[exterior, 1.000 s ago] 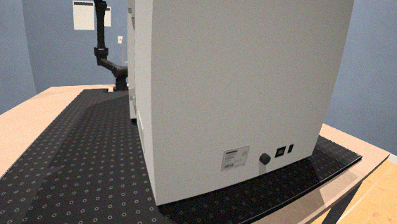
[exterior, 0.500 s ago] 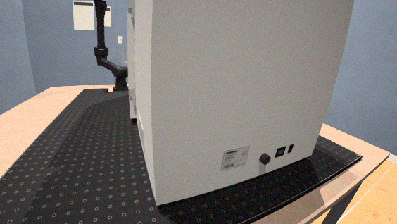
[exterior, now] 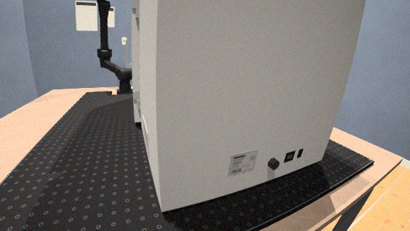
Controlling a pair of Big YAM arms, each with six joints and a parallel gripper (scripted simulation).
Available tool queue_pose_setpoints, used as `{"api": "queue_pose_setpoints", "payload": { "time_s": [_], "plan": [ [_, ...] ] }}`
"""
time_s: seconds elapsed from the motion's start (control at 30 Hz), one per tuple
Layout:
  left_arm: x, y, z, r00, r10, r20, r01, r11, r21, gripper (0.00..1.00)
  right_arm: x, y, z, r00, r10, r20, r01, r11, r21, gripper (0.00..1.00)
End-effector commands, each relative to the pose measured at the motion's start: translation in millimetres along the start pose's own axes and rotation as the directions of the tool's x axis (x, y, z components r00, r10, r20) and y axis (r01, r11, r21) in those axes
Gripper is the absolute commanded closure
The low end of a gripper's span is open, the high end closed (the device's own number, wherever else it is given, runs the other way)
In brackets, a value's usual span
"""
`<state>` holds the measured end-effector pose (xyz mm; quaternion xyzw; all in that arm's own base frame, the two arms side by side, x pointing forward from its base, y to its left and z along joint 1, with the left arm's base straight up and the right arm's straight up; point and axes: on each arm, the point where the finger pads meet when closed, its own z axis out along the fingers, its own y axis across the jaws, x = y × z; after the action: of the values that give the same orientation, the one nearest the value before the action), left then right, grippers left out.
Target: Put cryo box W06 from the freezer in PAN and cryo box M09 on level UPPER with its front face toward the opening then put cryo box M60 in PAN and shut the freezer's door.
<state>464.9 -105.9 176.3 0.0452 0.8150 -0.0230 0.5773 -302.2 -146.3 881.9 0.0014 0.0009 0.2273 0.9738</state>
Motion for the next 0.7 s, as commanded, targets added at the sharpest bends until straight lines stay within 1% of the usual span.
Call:
{"api": "queue_pose_setpoints", "payload": {
  "time_s": [0.0,0.67],
  "plan": [
    [-34,-16,12,0.999,-0.028,0.037,0.028,1.0,0.013,0.23,14,0,3,0.999,-0.011,-0.031,0.011,1.0,-0.003,1.0],
    [-73,-64,25,0.999,-0.037,0.038,0.037,0.999,0.006,0.23,14,0,3,0.999,-0.011,-0.031,0.011,1.0,-0.003,1.0]
  ]
}}
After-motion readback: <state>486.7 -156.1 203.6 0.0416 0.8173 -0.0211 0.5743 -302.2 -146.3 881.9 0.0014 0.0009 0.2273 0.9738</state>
